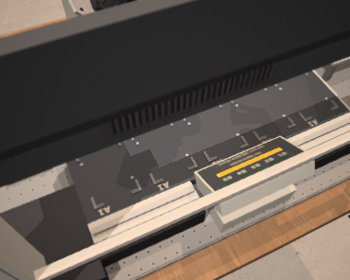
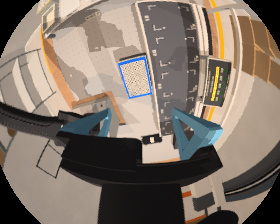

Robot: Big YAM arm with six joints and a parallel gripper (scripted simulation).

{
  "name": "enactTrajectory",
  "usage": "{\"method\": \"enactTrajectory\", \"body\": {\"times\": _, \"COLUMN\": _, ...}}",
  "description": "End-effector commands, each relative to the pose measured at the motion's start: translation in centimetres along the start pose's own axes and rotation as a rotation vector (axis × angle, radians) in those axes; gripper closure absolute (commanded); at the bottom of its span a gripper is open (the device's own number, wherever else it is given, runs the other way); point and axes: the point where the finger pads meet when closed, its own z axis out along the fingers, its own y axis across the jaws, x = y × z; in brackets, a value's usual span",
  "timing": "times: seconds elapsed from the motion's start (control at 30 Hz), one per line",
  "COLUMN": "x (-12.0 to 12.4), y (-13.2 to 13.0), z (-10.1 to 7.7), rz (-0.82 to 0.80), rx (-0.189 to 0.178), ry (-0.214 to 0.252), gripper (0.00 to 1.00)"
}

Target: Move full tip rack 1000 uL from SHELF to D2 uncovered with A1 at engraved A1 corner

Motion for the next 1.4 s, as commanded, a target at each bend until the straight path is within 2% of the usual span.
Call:
{"method": "enactTrajectory", "body": {"times": 0.0, "x": -0.02, "y": -0.29, "z": -0.83, "rz": 0.116, "rx": 0.014, "ry": 0.0, "gripper": 0.0}}
{"method": "enactTrajectory", "body": {"times": 0.87, "x": -0.03, "y": -0.3, "z": -0.86, "rz": 0.556, "rx": 0.014, "ry": -0.003, "gripper": 0.0}}
{"method": "enactTrajectory", "body": {"times": 1.37, "x": -0.03, "y": -0.3, "z": -0.86, "rz": 0.559, "rx": 0.014, "ry": -0.003, "gripper": 0.0}}
